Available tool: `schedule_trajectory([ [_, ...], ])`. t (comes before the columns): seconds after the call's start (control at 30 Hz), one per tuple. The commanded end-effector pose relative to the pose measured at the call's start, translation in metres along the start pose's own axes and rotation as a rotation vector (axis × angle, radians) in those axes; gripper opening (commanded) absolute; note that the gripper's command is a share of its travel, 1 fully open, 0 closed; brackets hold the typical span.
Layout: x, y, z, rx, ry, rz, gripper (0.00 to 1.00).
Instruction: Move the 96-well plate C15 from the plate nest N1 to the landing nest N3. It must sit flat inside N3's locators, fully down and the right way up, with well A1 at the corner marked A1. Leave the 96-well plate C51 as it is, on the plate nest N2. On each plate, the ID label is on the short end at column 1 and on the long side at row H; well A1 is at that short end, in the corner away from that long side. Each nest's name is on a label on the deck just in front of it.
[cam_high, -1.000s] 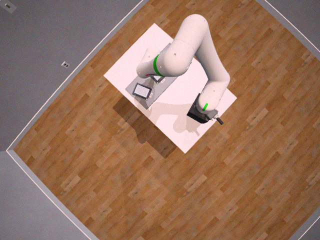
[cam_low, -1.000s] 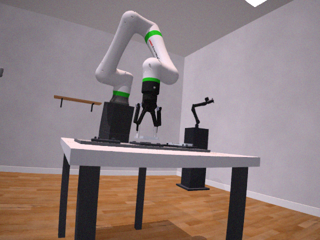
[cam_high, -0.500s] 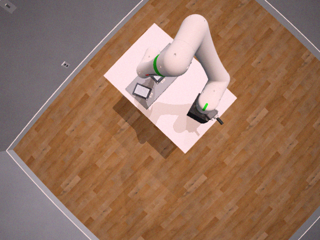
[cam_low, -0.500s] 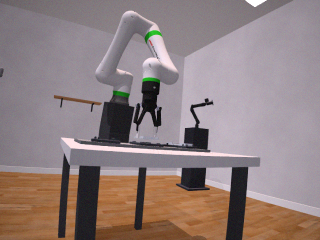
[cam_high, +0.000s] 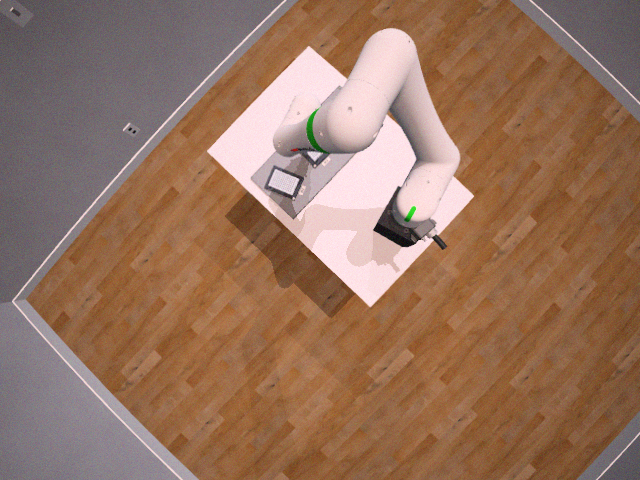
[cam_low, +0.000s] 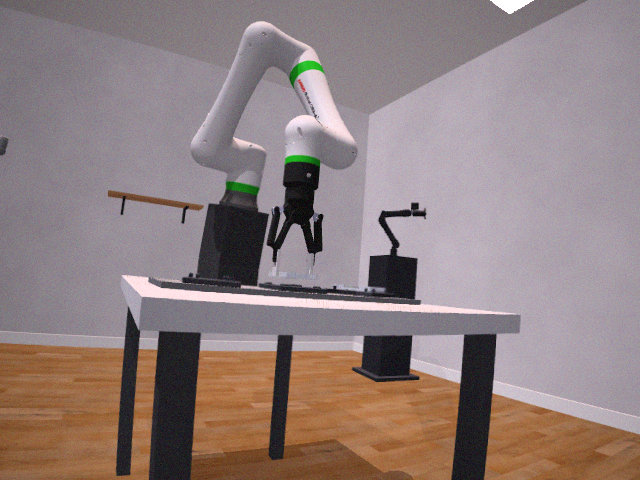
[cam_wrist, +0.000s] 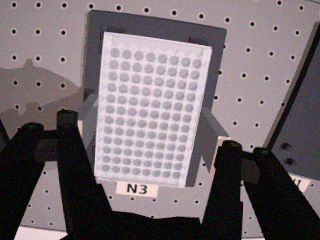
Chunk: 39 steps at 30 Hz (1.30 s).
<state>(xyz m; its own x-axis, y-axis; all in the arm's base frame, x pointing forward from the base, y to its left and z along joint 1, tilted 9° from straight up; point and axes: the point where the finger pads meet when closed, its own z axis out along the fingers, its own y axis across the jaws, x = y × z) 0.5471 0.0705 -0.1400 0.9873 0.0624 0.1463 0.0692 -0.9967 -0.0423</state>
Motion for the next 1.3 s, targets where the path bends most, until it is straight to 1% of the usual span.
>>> schedule_trajectory([
  [0.0, 0.0002, 0.0, 0.0002, 0.0, 0.0, 0.0, 0.0],
  [0.63, 0.0002, 0.0, 0.0045, 0.0, 0.0, 0.0, 0.0],
  [1.27, 0.0002, 0.0, 0.0047, 0.0, 0.0, 0.0, 0.0],
])
